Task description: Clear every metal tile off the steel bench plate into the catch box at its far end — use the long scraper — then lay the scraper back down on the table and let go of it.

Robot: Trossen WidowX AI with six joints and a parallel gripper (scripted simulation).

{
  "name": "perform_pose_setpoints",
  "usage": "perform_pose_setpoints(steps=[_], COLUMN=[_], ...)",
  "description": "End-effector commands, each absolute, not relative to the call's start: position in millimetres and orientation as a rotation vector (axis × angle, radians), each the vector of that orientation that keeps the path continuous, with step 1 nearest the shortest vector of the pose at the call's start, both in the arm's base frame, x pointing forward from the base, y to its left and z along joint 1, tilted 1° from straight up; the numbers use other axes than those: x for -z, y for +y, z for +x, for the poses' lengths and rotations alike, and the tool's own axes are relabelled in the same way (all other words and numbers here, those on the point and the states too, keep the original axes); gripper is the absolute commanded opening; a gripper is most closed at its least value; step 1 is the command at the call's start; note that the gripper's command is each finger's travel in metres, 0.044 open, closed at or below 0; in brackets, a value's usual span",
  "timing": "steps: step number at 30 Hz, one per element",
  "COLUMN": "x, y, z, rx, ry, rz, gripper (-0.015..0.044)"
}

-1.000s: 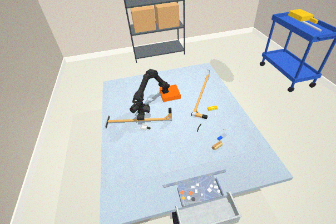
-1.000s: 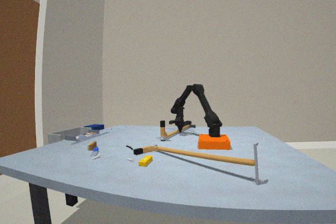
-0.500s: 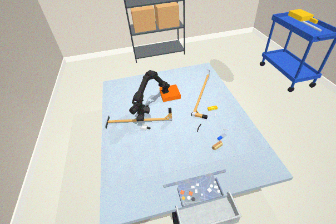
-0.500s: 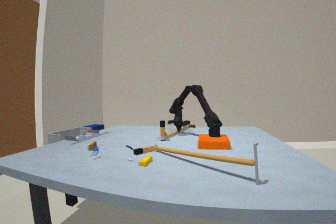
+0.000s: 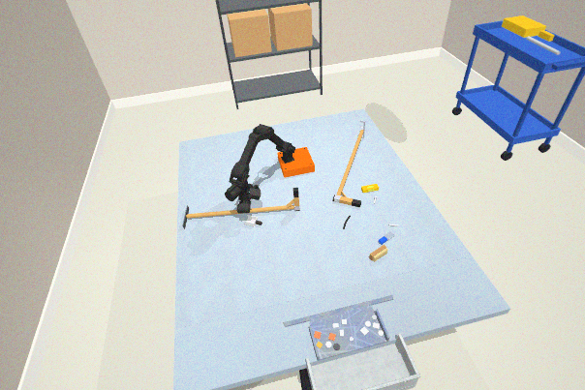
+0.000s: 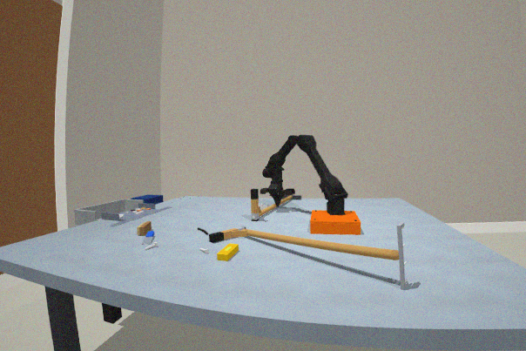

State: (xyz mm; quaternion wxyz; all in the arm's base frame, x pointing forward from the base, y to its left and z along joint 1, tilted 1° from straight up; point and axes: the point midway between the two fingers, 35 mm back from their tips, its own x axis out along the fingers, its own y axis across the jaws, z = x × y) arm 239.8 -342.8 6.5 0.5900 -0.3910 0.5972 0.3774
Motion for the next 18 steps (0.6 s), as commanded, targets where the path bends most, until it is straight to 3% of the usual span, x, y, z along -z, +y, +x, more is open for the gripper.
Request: perform_pose_setpoints(steps=[1, 18], x=[-4.6, -4.9], y=[-345.5, -351.8], z=[246.8, 262.8], rx=[-0.872, -0.871], ry=[1.387, 1.386], rz=[-0.91, -0.911], gripper=[0.0, 0.0])
